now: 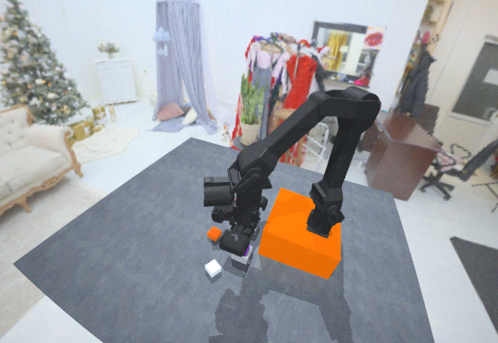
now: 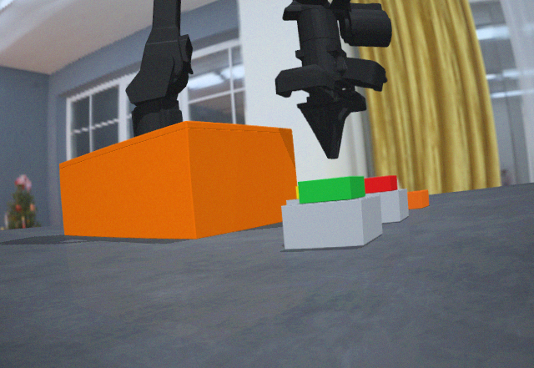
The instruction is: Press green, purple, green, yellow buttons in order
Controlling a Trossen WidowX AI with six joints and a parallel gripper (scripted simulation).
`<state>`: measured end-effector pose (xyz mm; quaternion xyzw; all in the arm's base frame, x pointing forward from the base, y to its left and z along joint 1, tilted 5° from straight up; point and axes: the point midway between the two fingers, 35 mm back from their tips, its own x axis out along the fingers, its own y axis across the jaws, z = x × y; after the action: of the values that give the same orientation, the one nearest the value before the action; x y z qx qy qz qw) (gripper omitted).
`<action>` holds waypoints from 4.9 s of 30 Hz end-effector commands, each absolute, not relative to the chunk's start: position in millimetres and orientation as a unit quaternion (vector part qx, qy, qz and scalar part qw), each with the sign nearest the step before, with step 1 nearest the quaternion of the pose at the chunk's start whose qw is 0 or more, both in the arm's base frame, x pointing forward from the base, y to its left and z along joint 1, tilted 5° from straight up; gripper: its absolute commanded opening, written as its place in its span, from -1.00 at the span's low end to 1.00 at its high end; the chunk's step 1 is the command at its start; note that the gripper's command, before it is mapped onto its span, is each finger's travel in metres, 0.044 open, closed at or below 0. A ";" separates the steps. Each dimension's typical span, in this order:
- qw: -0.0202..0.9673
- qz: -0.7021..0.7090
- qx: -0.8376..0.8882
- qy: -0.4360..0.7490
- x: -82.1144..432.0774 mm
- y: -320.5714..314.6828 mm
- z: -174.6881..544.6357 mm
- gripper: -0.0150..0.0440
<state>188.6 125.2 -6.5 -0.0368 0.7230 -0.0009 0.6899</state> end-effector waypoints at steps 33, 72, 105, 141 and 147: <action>0.692 0.000 -0.033 0.721 186.0 123.4 -47.1 -0.42; 0.698 -0.001 -0.034 0.715 280.7 18.2 57.4 -0.42; 0.695 -0.010 -0.042 0.718 295.2 -152.7 -13.8 -0.42; 0.697 -0.011 -0.041 0.716 296.5 -153.8 -21.0 -0.42; 0.695 -0.009 -0.042 0.718 295.3 -151.5 0.2 -0.42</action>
<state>292.9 -150.6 -6.8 -0.0409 0.7198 -0.0068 0.6929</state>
